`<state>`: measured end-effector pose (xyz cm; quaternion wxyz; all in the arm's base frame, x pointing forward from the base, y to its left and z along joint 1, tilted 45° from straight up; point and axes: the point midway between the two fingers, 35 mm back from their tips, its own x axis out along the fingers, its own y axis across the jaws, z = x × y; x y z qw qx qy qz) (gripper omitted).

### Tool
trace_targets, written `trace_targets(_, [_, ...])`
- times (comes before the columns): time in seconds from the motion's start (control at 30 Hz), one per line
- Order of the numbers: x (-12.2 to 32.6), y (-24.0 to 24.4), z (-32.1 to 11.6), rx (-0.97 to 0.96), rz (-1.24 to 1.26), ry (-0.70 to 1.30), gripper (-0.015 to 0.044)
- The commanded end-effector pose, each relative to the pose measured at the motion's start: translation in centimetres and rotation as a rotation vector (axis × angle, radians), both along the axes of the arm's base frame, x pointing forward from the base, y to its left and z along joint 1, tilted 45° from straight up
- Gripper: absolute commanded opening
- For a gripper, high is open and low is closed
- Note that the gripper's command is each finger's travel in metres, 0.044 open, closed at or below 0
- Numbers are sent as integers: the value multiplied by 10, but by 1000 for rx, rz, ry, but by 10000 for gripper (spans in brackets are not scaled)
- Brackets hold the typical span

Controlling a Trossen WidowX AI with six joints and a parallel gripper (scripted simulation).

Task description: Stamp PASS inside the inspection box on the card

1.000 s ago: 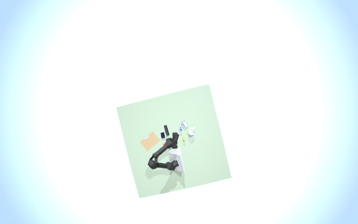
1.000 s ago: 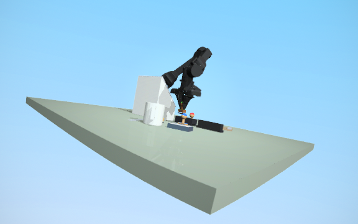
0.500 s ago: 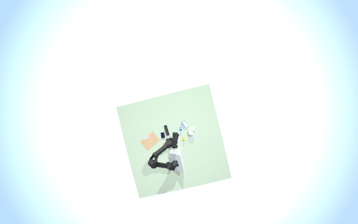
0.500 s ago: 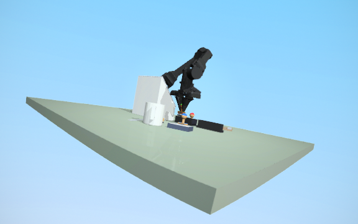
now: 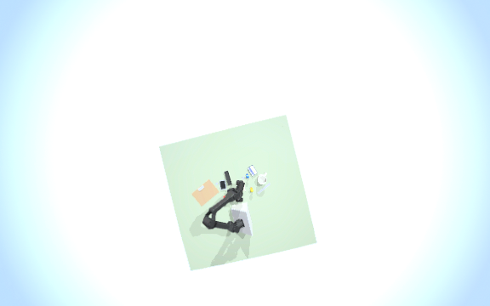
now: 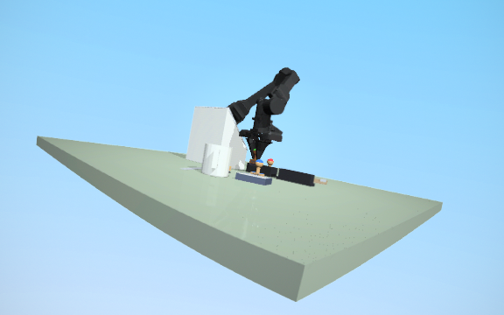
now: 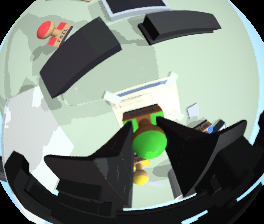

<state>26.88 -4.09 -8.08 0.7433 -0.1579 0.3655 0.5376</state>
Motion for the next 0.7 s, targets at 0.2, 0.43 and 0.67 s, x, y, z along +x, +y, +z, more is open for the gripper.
trace_targets(0.2, [0, 7, -5, 8, 1, 5, 0])
trace_targets(0.43, [1, 11, -8, 9, 1, 5, 0])
trace_targets(0.67, [1, 14, -12, 9, 2, 5, 0])
